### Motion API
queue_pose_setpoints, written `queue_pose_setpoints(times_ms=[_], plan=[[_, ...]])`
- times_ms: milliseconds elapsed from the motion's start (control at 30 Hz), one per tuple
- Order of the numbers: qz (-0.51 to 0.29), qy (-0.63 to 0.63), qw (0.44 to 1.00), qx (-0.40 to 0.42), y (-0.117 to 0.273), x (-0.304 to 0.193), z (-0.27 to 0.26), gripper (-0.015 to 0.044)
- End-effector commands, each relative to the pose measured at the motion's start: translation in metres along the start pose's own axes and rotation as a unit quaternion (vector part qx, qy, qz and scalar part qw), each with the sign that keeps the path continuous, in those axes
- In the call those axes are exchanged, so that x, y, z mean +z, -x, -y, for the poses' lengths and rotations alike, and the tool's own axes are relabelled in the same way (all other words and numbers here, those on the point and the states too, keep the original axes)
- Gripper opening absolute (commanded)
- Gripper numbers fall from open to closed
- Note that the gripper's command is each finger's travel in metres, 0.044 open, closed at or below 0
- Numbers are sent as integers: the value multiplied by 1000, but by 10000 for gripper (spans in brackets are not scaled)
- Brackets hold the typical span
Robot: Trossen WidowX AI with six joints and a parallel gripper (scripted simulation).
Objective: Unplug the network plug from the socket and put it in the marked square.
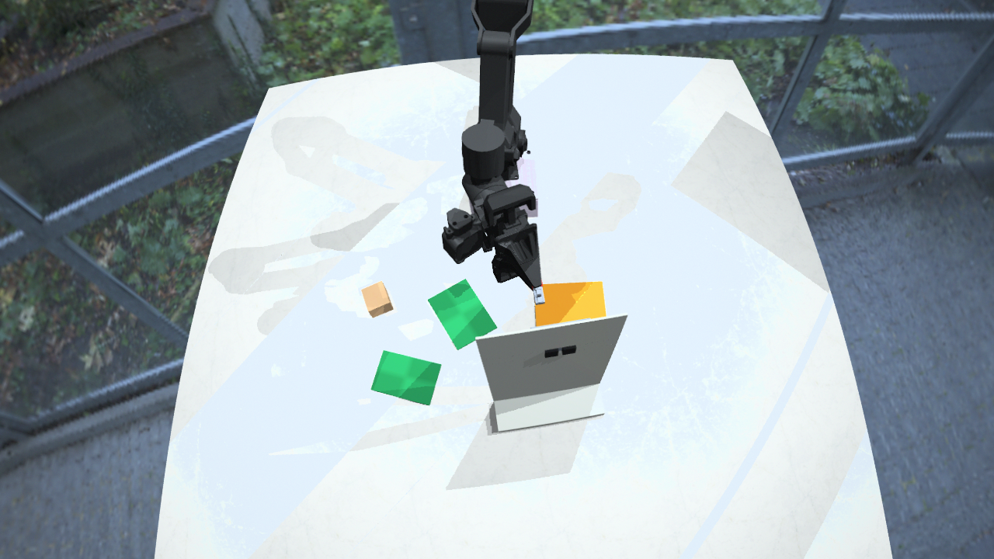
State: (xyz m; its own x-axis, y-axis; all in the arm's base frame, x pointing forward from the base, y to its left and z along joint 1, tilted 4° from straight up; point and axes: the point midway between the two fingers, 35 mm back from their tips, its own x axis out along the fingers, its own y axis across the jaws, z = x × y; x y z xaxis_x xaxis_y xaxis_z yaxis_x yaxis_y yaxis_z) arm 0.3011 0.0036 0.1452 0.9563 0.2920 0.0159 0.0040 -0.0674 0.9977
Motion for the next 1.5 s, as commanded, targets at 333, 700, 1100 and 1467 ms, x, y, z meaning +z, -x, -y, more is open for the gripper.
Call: queue_pose_setpoints(times_ms=[333,700,1100,1467], plan=[[-1,2,1000,5,3,0,-20,0],[-1,1,1000,4,8,-2,-33,0],[-1,0,1000,4,16,-5,-46,0],[-1,-12,1000,-18,14,-9,-45,0]])
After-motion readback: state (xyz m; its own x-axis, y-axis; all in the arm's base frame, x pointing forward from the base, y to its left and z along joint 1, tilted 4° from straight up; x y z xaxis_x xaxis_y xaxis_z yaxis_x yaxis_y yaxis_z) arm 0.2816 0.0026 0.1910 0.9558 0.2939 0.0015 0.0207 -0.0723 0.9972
